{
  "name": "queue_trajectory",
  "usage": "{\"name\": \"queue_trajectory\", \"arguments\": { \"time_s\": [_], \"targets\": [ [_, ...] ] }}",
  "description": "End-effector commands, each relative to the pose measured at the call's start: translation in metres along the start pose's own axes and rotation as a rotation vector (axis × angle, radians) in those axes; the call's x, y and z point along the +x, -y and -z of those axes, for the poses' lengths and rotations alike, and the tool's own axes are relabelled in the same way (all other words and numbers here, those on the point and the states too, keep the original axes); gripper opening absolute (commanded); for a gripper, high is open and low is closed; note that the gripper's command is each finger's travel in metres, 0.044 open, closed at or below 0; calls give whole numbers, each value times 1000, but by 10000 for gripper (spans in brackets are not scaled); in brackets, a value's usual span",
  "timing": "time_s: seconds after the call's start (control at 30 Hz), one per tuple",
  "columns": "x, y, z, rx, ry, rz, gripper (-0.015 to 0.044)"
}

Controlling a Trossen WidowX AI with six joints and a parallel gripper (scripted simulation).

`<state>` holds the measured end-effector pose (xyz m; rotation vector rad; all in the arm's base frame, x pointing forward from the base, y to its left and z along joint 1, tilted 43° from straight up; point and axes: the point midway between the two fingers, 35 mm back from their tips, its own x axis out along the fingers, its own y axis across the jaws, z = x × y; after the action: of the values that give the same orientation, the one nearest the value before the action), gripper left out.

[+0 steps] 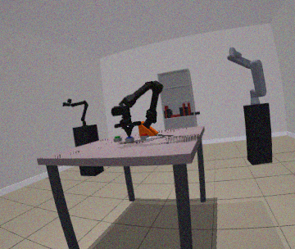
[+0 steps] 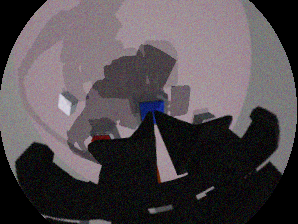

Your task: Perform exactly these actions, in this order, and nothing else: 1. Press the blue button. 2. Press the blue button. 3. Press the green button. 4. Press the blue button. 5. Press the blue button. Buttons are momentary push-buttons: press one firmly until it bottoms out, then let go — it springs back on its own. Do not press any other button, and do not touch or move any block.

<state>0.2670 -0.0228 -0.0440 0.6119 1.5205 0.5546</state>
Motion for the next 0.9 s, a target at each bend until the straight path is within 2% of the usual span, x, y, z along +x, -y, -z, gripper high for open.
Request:
{"name": "queue_trajectory", "arguments": {
  "time_s": [0.0, 0.2, 0.37, 0.87],
  "targets": [
    [1, 0, 0, 6, -1, -2, 20],
    [1, 0, 0, 6, -1, -2, 20],
    [-32, 0, 0, 6, -1, -1, 20],
    [-16, 1, 0, 6, -1, -1, 20]
  ]
}}
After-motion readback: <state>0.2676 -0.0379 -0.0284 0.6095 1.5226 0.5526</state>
